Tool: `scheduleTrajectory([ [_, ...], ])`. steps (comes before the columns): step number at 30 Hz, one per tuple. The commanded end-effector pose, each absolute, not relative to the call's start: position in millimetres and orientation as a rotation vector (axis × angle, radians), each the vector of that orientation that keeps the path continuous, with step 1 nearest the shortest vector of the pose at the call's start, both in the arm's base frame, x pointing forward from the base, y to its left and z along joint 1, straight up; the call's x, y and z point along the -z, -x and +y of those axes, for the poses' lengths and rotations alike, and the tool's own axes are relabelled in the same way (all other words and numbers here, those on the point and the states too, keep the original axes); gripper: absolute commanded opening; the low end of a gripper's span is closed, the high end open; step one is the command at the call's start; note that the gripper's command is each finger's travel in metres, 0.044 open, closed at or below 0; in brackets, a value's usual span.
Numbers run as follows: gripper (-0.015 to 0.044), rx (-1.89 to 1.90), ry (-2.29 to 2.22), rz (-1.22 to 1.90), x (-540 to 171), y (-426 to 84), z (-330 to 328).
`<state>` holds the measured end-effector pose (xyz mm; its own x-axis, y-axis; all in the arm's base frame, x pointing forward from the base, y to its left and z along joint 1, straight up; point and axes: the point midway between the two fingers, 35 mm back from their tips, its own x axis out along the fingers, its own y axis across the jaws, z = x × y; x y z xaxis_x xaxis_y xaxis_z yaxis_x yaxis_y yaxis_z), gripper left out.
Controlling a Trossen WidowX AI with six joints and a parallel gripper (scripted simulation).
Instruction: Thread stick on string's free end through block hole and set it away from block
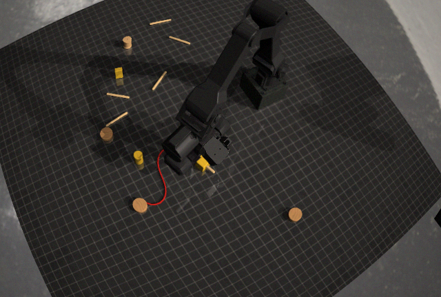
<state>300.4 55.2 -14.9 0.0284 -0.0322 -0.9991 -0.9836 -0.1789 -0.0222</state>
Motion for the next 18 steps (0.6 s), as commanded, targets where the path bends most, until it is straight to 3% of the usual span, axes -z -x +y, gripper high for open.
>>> scheduleTrajectory([
  [1, 0.0124, -1.301, 1.38, 1.122, -6.6, -302.8, 55.8],
  [5, 0.0124, -1.301, 1.38, 1.122, -61.7, -299.5, 55.7],
  [13, 0.0124, -1.281, 1.375, 1.117, -61.9, -302.4, 56.4],
  [18, 0.0124, -0.989, 1.066, 1.292, -61.5, -301.4, 63.5],
])
